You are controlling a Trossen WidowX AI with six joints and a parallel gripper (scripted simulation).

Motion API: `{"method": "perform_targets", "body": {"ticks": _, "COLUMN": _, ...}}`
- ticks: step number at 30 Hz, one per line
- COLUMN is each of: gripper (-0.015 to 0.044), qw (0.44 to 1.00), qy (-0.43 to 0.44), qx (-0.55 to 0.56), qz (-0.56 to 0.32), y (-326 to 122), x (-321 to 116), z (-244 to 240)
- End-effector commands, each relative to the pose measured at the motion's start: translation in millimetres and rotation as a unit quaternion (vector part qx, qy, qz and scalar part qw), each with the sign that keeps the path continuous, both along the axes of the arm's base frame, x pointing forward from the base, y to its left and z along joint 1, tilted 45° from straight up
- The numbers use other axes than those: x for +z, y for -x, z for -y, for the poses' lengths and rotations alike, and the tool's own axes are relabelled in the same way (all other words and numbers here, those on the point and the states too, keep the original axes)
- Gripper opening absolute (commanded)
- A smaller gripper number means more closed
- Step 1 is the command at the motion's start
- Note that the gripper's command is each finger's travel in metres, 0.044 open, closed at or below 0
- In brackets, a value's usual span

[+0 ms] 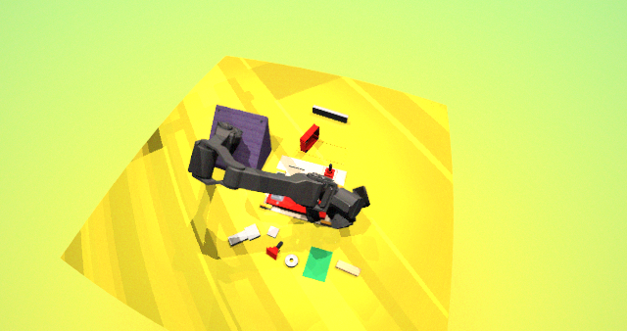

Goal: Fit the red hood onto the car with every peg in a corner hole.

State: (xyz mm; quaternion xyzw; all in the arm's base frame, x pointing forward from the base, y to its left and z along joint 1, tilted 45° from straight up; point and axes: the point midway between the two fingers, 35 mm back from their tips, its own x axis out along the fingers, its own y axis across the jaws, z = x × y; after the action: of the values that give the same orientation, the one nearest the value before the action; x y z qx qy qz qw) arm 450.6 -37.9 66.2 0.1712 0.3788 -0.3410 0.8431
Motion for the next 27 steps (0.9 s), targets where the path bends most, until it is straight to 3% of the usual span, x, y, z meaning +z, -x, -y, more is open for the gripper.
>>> {"method": "perform_targets", "body": {"ticks": 1, "gripper": 0.0, "qw": 0.999, "qy": -0.041, "qx": -0.031, "qz": -0.014, "y": 14, "x": -29, "z": -39}}
{"method": "perform_targets", "body": {"ticks": 14, "gripper": 0.0, "qw": 0.98, "qy": -0.104, "qx": -0.165, "qz": -0.049, "y": 88, "x": -102, "z": -145}}
{"method": "perform_targets", "body": {"ticks": 27, "gripper": 0.0, "qw": 0.946, "qy": -0.065, "qx": -0.317, "qz": -0.013, "y": 201, "x": -153, "z": -203}}
